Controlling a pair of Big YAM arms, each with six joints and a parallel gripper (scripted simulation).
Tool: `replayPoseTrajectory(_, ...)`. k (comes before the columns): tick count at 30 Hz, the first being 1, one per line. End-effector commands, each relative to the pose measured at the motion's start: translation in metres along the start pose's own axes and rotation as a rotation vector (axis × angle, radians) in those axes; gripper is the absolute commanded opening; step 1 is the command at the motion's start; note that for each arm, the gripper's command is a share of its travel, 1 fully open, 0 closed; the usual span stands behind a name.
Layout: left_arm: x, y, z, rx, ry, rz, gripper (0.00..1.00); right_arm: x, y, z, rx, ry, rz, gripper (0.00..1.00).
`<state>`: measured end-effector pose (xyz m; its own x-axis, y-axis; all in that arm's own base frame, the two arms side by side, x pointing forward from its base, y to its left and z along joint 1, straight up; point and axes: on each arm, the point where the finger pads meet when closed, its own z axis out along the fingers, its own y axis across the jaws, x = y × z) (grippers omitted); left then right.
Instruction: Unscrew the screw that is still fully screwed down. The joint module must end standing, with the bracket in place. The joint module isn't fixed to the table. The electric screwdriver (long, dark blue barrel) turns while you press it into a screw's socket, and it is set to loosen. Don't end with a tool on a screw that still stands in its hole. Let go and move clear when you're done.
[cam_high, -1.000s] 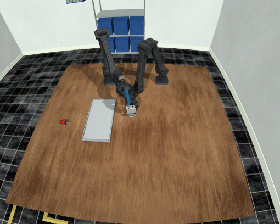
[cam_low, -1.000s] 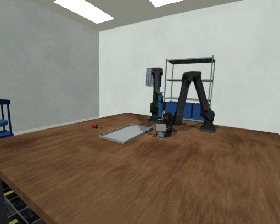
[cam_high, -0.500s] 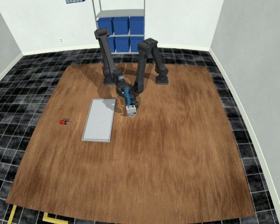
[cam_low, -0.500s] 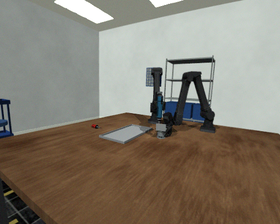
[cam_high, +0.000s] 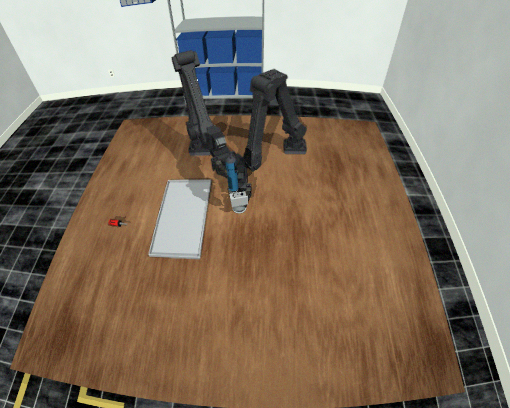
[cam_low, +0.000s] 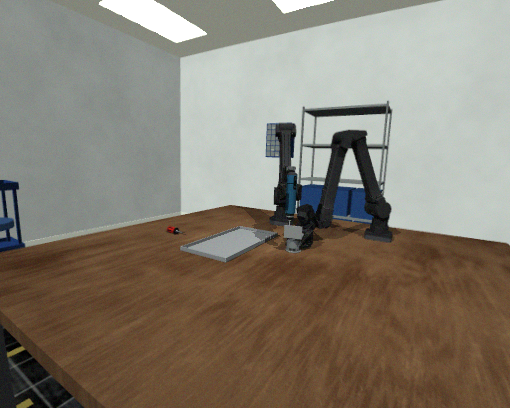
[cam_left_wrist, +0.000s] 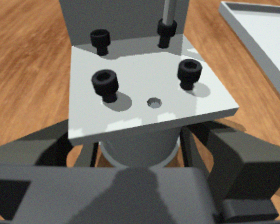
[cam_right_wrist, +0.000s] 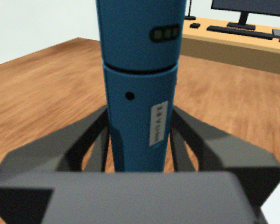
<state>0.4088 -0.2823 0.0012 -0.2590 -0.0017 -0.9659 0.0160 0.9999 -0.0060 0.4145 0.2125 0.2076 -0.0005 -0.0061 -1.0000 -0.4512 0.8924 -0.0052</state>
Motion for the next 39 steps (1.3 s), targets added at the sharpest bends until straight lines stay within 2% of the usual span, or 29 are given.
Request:
replayPoseTrajectory(1,-0.008,-0.0055,0.0019,0.007,-0.018,-0.012,0.59,-0.0552,0.0031,0.0217,-0.006,-0.118,0.003,0.42)
replayPoseTrajectory(39,-0.008,-0.0055,0.0019,0.007,-0.018,-0.012,0.59,-0.0618,0.0017,0.0258,-0.004,-0.133,0.009,0.42)
